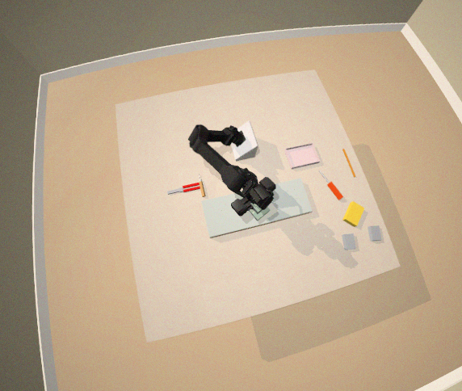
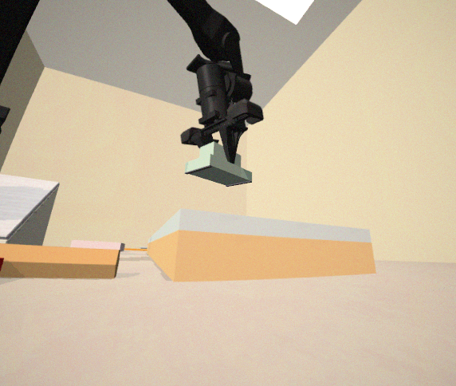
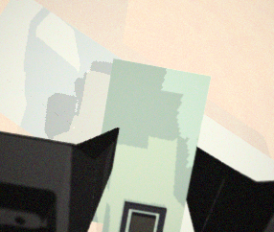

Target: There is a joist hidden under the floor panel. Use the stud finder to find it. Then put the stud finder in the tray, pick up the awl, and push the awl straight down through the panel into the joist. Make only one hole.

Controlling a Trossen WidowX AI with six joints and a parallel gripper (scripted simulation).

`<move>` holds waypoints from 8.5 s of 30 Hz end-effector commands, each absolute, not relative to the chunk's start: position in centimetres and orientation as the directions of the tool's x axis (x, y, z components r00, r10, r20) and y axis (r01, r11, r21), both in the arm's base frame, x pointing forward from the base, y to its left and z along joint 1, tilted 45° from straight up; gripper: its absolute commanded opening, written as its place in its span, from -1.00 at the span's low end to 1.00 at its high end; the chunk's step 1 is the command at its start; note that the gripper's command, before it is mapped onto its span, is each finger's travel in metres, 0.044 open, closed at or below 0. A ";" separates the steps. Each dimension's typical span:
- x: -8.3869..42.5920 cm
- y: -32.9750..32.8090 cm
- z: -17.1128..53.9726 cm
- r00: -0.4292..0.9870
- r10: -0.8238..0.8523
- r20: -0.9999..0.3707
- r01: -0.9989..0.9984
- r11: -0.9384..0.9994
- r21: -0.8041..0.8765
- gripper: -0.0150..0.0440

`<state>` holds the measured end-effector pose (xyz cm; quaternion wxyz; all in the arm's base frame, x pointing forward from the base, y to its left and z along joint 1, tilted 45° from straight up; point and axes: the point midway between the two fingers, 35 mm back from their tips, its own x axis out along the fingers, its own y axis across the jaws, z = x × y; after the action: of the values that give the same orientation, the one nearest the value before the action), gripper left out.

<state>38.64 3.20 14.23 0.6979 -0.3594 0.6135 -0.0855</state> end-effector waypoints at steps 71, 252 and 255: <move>17.9 25.5 -18.7 -0.035 -0.465 -0.885 -0.994 0.105 -0.015 -0.49; 21.6 -18.6 18.9 -0.132 -0.697 -0.705 0.089 0.700 -0.708 -0.49; 21.6 -17.3 20.2 -0.132 -0.697 -0.705 0.089 0.700 -0.709 -0.49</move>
<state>21.53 -18.64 18.71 0.6192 -0.2214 0.6844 -0.3148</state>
